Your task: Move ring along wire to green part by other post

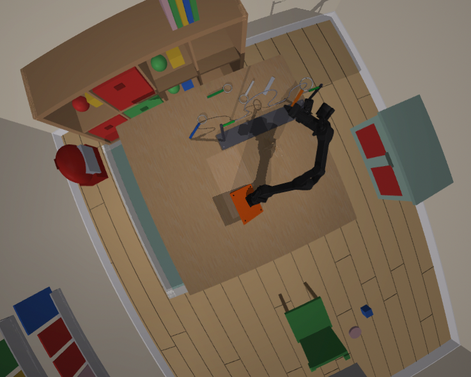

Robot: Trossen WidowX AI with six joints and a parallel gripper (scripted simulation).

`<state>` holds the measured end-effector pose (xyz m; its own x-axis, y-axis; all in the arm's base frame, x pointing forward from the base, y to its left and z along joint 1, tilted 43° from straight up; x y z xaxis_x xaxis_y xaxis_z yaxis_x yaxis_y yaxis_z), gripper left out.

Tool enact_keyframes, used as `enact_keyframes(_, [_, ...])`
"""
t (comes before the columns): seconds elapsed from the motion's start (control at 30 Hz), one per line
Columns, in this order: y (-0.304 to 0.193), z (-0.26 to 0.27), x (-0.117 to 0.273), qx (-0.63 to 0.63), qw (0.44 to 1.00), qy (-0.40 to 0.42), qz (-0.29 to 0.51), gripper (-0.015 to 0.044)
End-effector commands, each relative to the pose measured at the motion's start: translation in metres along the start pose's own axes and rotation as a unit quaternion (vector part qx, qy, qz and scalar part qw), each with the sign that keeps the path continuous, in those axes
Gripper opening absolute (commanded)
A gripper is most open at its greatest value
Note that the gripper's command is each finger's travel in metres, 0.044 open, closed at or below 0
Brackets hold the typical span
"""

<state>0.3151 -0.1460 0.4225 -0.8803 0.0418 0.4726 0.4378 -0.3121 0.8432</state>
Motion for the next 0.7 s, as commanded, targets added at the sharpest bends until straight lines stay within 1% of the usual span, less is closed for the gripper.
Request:
enact_keyframes(0.0, [0.001,-0.004,0.001,0.041,0.999,-0.023,-0.007,-0.015])
enact_keyframes(0.33, [0.003,-0.017,0.001,0.128,0.989,-0.077,-0.016,-0.015])
enact_keyframes(0.67, [0.008,-0.03,0.002,0.22,0.966,-0.134,-0.027,-0.015])
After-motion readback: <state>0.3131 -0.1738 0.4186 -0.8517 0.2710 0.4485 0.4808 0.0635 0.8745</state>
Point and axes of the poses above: the point midway between the two fingers, 35 mm back from their tips, its own x axis back along the fingers, its own z axis across the jaws, y = z × x, the point moved 2 cm from there along x, back along the fingers, and after that the axes turned 1 degree about -x, right-handed, at the moved point
